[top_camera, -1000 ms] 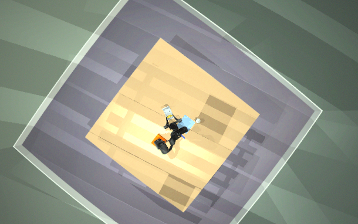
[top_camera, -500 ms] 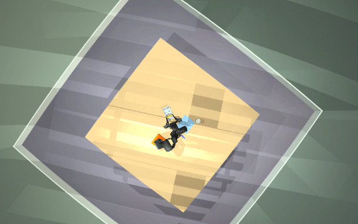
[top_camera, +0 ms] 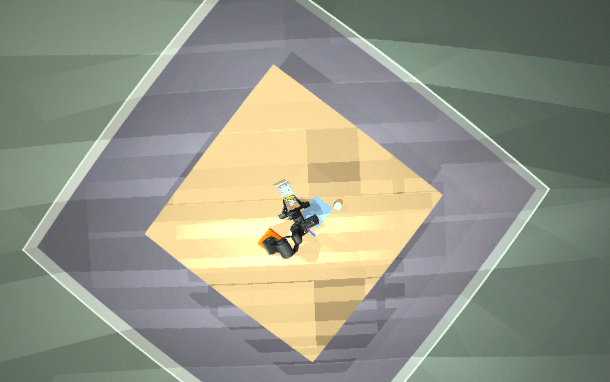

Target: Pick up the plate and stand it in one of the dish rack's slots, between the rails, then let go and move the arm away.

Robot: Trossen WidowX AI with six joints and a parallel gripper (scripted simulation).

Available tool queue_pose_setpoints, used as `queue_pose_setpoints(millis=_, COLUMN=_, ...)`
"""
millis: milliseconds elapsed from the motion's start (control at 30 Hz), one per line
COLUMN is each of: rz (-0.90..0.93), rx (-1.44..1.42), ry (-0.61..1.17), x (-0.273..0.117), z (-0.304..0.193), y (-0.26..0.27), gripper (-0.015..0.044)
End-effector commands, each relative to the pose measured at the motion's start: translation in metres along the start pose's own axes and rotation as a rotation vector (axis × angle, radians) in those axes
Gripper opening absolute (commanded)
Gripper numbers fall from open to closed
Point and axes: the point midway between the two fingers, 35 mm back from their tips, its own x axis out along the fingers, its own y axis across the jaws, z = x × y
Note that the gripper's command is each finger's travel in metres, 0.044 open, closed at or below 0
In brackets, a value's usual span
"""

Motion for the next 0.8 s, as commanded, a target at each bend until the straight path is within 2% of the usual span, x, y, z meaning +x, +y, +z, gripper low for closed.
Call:
queue_pose_setpoints(millis=0, rz=0.0, rx=0.0, ry=0.0, x=0.0, z=0.0, y=0.0, gripper=0.0289)
queue_pose_setpoints(millis=133, rz=0.0, rx=0.0, ry=0.0, x=0.0, z=0.0, y=0.0, gripper=0.0394)
queue_pose_setpoints(millis=167, rz=0.0, rx=0.0, ry=0.0, x=0.0, z=0.0, y=0.0, gripper=0.04)
queue_pose_setpoints(millis=467, rz=0.0, rx=0.0, ry=-0.001, x=-0.001, z=0.006, y=-0.002, gripper=0.04)
queue_pose_setpoints(millis=767, rz=0.006, rx=-0.002, ry=-0.016, x=-0.013, z=0.092, y=-0.011, gripper=0.04)
